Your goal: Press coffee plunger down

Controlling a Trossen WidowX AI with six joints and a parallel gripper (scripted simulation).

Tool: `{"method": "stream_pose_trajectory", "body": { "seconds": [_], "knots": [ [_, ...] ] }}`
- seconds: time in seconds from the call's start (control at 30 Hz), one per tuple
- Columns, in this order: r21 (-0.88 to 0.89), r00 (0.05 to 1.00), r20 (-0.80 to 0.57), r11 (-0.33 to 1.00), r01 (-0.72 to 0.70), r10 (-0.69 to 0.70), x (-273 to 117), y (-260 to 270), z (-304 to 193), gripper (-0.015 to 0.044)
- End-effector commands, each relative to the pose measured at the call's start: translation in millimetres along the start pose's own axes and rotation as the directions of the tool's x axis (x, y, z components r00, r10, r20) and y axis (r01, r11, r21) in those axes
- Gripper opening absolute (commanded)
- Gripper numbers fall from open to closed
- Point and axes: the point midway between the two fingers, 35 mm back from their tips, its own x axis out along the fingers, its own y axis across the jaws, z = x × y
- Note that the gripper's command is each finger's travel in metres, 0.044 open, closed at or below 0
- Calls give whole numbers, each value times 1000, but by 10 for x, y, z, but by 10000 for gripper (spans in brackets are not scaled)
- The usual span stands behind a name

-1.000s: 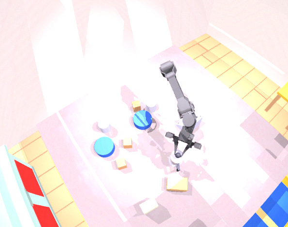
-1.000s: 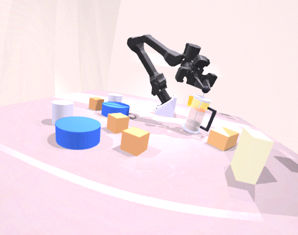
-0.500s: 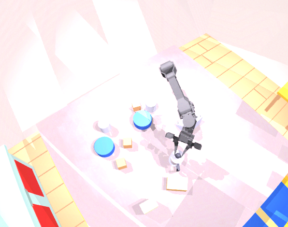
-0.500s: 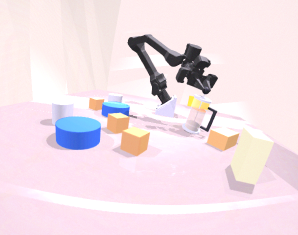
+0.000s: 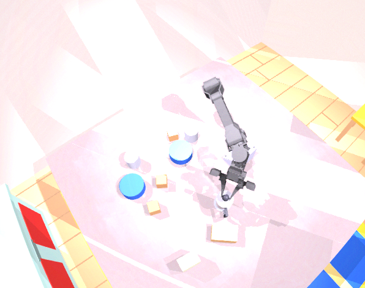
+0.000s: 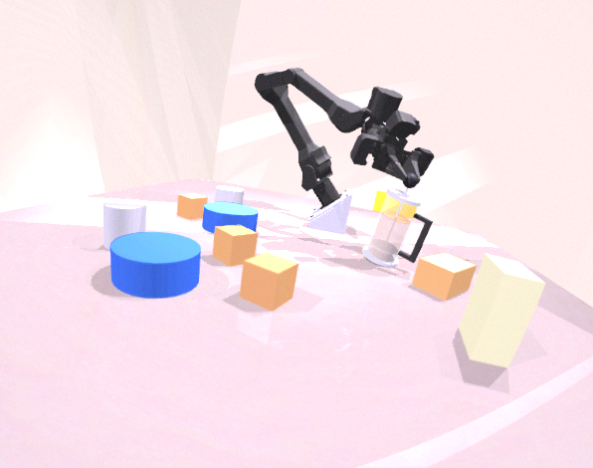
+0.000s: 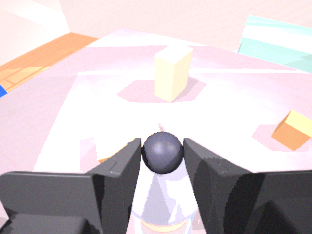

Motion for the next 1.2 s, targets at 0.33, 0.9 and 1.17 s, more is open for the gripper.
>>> {"method": "stream_pose_trajectory", "body": {
  "seconds": [0.33, 0.9, 1.17],
  "knots": [
    [0, 1000, -1, 1000, -1, 1, 1, -1, -3, 306],
    [-7, 1000, -17, 1000, 5, -5, -595, -53, 472, 440],
    [-10, 1000, -17, 1000, 5, -5, -675, -68, 505, 440]
  ]
}}
